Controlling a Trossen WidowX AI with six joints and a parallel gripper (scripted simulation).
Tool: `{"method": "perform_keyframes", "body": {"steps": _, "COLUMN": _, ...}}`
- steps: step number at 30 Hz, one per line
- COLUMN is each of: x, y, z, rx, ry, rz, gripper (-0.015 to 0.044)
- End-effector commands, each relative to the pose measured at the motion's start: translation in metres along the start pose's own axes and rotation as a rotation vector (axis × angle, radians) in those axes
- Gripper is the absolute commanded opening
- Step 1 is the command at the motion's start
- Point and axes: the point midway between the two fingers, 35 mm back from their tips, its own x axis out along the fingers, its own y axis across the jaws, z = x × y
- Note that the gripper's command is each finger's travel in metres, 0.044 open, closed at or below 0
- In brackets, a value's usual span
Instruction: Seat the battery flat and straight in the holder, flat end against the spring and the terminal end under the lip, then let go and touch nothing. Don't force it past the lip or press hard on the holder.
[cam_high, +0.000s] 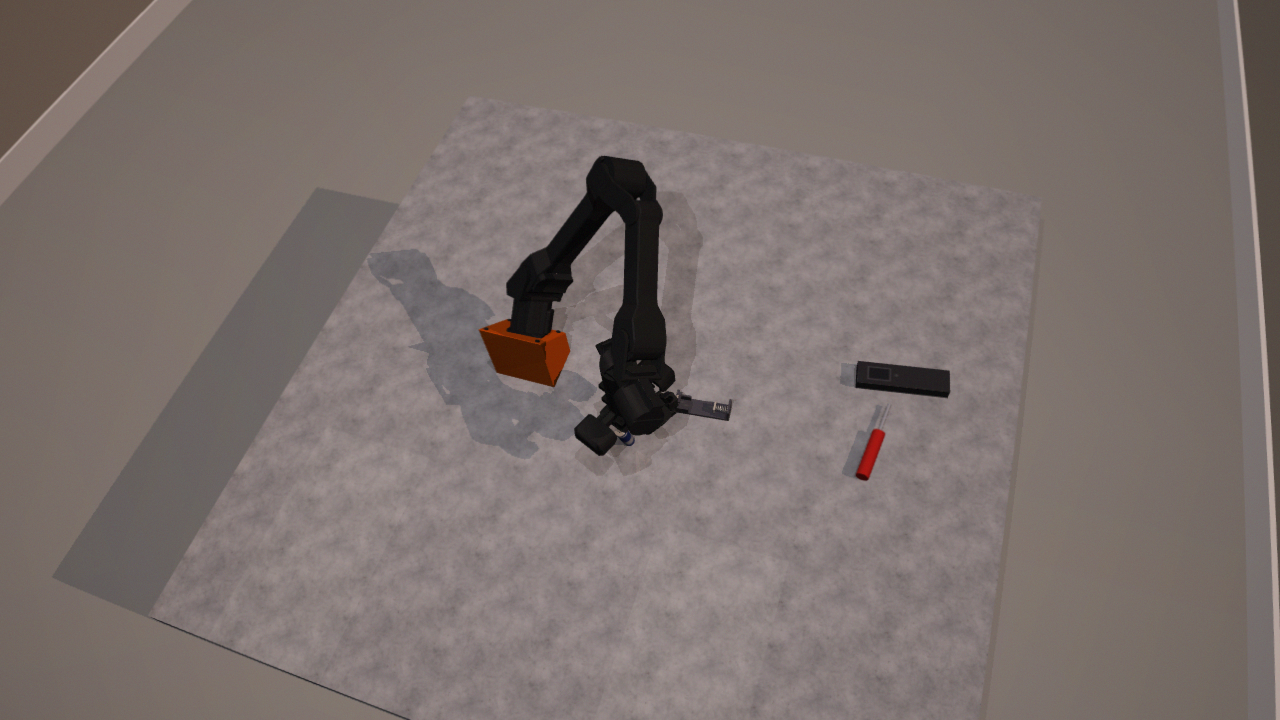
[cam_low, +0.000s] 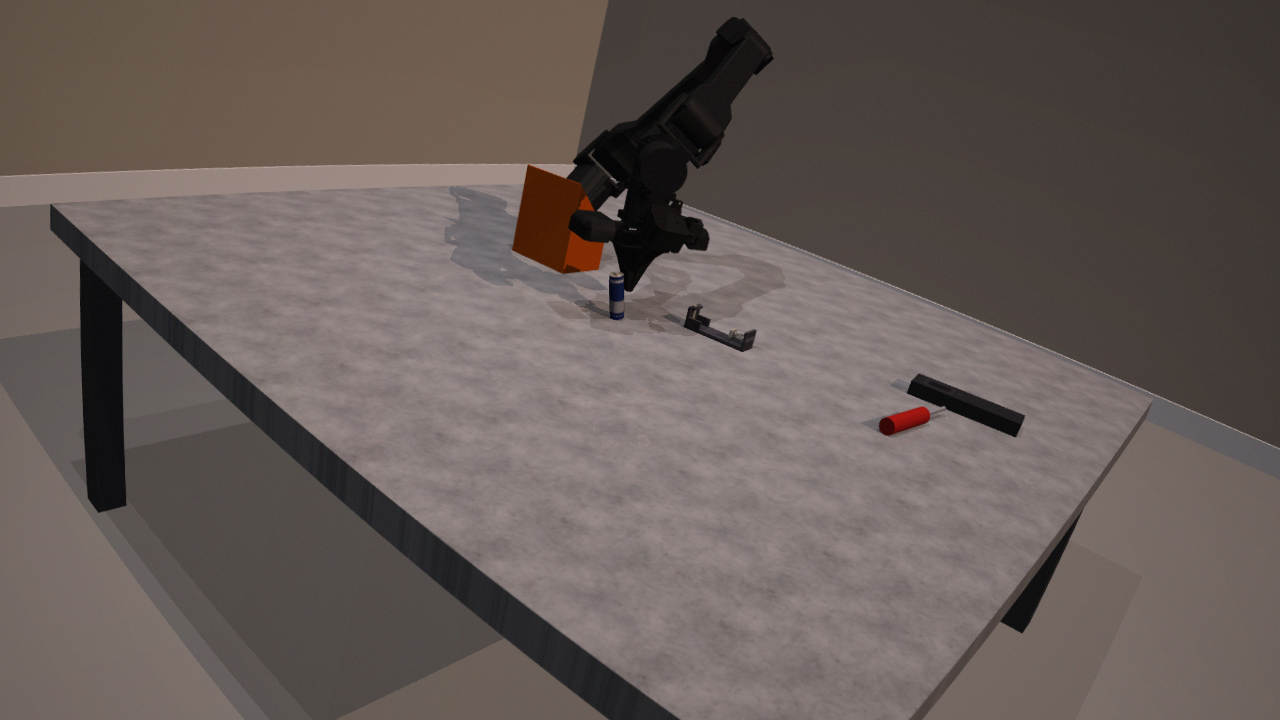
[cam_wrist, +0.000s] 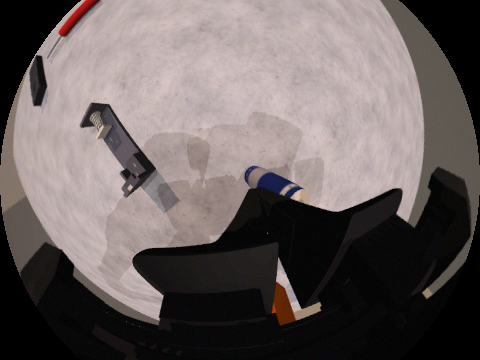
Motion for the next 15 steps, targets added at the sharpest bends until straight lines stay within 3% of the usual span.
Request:
{"method": "perform_keyframes", "body": {"steps": 1, "x": 0.0, "y": -0.01, "z": 0.0, "rx": -0.004, "ry": 0.0, "rz": -0.005, "gripper": 0.0}}
{"method": "perform_keyframes", "body": {"steps": 15, "x": 0.001, "y": -0.031, "z": -0.001, "rx": -0.005, "ry": 0.001, "rz": -0.003, "gripper": 0.0}}
